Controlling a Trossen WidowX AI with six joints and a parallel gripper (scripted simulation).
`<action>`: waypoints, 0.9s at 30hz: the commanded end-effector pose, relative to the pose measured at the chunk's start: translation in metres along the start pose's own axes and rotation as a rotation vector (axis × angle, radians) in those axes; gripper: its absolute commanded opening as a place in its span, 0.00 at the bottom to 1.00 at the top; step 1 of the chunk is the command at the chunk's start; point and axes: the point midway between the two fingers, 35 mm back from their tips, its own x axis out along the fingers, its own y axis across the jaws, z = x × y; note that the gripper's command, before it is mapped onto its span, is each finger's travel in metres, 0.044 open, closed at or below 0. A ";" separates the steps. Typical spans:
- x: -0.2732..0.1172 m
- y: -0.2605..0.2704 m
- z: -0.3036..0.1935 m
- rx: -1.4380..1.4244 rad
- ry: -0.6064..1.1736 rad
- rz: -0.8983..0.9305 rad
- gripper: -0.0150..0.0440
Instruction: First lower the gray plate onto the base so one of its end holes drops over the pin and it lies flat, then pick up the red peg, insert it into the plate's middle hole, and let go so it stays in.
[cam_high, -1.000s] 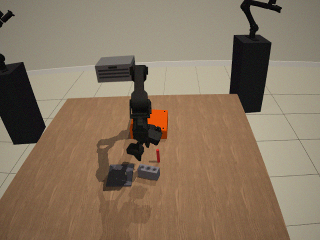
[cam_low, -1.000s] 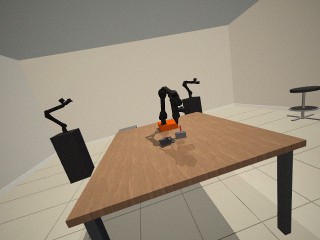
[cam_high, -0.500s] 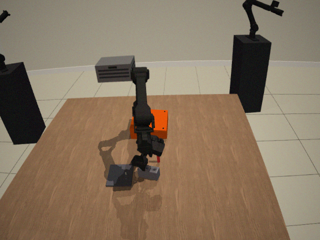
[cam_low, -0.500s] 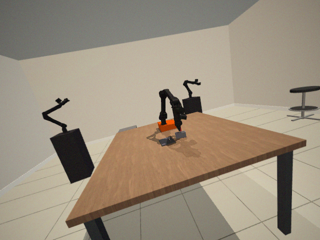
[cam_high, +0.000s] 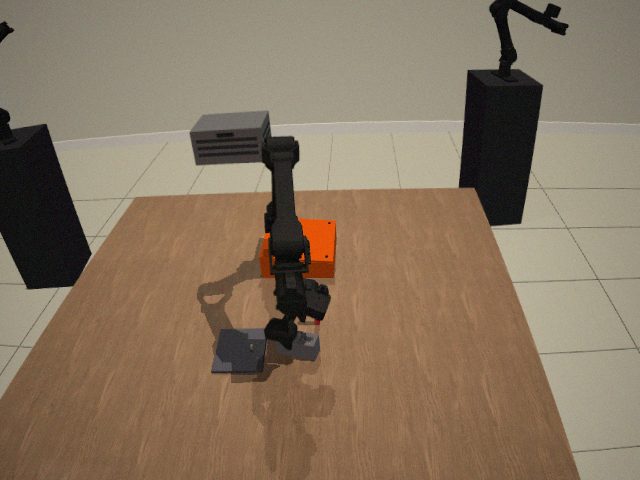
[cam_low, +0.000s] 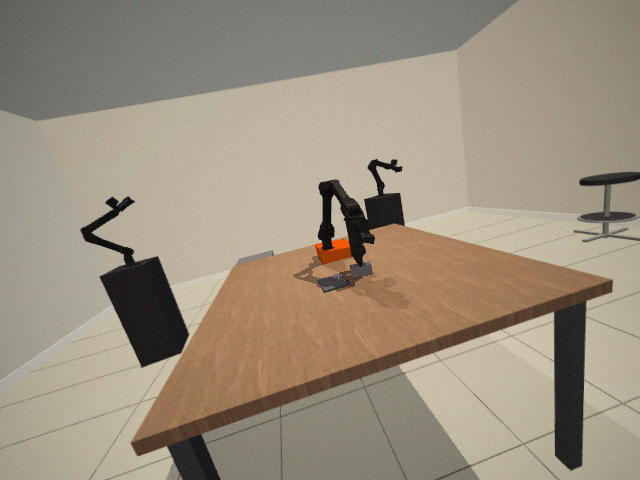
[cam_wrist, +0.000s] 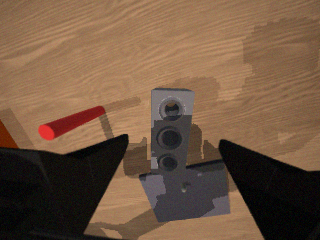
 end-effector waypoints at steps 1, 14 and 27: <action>0.008 0.001 0.000 0.005 -0.002 0.005 1.00; 0.029 0.001 0.000 0.005 -0.001 0.005 1.00; 0.049 0.003 -0.001 0.005 -0.002 0.006 1.00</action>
